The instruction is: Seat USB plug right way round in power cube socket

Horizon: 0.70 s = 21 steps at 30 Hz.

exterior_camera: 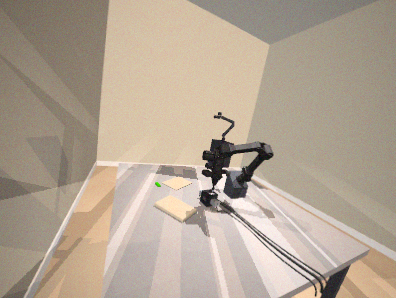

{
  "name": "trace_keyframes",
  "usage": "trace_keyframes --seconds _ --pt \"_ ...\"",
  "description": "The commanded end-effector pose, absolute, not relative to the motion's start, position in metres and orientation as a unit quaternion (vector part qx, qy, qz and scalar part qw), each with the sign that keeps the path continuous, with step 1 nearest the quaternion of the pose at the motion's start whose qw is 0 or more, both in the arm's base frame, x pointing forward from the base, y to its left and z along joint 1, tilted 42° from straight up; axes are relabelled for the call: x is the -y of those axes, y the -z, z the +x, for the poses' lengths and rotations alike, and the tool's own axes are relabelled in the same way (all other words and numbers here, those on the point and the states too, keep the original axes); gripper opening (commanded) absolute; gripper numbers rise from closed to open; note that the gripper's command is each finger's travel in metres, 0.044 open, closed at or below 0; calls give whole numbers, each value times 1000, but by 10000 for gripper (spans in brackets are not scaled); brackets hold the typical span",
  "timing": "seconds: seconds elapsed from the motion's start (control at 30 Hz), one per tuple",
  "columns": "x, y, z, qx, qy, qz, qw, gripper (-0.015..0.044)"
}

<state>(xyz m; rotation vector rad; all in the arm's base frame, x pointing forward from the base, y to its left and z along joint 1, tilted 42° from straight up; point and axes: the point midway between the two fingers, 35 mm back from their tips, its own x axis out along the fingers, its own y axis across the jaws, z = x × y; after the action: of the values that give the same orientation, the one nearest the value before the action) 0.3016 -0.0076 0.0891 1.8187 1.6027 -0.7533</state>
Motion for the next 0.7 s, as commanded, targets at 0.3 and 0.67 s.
trace_keyframes --seconds 0.3,0.67 --pt "7 -87 302 -605 280 683 301 0" --pt "7 -86 302 -606 278 681 303 0"
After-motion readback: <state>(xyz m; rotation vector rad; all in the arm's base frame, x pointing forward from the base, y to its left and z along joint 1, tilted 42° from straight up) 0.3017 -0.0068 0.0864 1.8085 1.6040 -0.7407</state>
